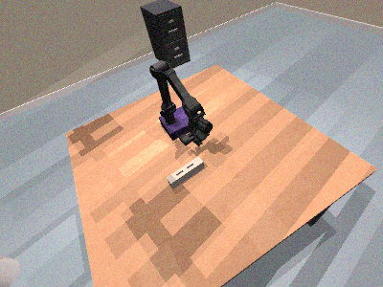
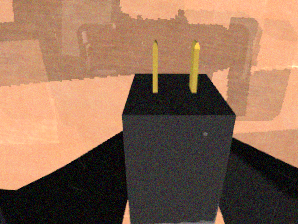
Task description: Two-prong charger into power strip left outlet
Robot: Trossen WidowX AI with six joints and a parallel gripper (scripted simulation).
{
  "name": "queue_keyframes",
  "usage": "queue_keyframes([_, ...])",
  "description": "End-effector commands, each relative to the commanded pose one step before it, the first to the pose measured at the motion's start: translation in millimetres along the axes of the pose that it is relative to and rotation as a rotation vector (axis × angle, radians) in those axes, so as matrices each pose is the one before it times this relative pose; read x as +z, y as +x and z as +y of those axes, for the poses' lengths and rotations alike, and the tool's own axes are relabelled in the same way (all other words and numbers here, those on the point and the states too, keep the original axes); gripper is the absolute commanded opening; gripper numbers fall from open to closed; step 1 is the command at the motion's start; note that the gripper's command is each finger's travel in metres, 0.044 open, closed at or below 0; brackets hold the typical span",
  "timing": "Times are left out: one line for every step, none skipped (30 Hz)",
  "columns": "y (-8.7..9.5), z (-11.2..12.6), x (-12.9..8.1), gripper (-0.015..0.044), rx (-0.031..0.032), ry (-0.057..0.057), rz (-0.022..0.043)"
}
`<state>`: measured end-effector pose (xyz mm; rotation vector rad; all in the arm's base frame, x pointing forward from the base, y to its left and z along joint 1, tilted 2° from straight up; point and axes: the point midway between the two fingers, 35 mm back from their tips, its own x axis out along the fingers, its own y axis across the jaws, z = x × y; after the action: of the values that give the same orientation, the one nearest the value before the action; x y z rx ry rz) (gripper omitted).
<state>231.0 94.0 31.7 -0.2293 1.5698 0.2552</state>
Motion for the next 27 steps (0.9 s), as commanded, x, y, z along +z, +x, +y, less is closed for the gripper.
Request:
queue_keyframes([2.40, -8.92, 1.31, 0.0000, -0.00622, 0.0014, 0.00002])
queue_keyframes([0.43, -1.89, 0.23, 0.0000, -0.00011, 0.0008, -0.00003])
queue_keyframes([0.43, -1.90, 0.22, 0.0000, -0.00011, 0.0008, -0.00003])
queue_keyframes([0.43, -1.90, 0.21, 0.0000, -0.00011, 0.0008, -0.00003])
queue_keyframes([0.43, -1.90, 0.19, 0.0000, -0.00011, 0.0008, -0.00002])
queue_keyframes([0.43, -1.90, 0.18, 0.0000, -0.00011, 0.0008, -0.00002])
queue_keyframes([0.43, -1.91, 0.16, 0.0000, -0.00011, 0.0008, -0.00002])
queue_keyframes([0.43, -1.91, 0.15, 0.0000, -0.00011, 0.0008, -0.00002])
queue_keyframes([0.43, -1.91, 0.14, 0.0000, -0.00011, 0.0008, -0.00001])
queue_keyframes([0.43, -1.91, 0.12, 0.0000, -0.00011, 0.0008, -0.00001])
queue_keyframes([0.43, -1.91, 0.11, 0.0000, -0.00011, 0.0008, -0.00001])
queue_keyframes([0.43, -1.92, 0.10, 0.0000, -0.00011, 0.0008, -0.00001])
queue_keyframes([0.43, -1.92, 0.08, 0.0000, -0.00011, 0.0008, -0.00001])
queue_keyframes([0.43, -1.92, 0.07, 0.0000, -0.00011, 0.0008, 0.00000])
queue_keyframes([0.43, -1.92, 0.05, 0.0000, -0.00011, 0.0008, 0.00000])
queue_keyframes([0.43, -1.92, 0.04, 0.0000, -0.00011, 0.0008, 0.00000])
queue_keyframes([0.43, -1.92, 0.03, 0.0000, -0.00010, 0.0008, 0.00000])
queue_keyframes([0.44, -1.92, 0.01, 0.0000, -0.00010, 0.0008, 0.00001])
queue_keyframes([0.44, -1.92, 0.00, 0.0000, -0.00010, 0.0008, 0.00001])
queue_keyframes([0.44, -1.92, -0.02, 0.0000, -0.00010, 0.0008, 0.00001])
queue_keyframes([0.44, -1.93, -0.03, 0.0000, -0.00010, 0.0008, 0.00001])
queue_keyframes([0.44, -1.93, -0.04, 0.0000, -0.00010, 0.0008, 0.00001])
queue_keyframes([0.44, -1.93, -0.06, 0.0000, -0.00010, 0.0008, 0.00002])
queue_keyframes([0.44, -1.93, -0.07, 0.0000, -0.00010, 0.0008, 0.00002])
queue_keyframes([0.44, -1.93, -0.09, 0.0000, -0.00010, 0.0008, 0.00002])
queue_keyframes([0.44, -1.93, -0.10, 0.0000, -0.00010, 0.0008, 0.00002])
queue_keyframes([0.44, -1.93, -0.11, 0.0000, -0.00010, 0.0008, 0.00002])
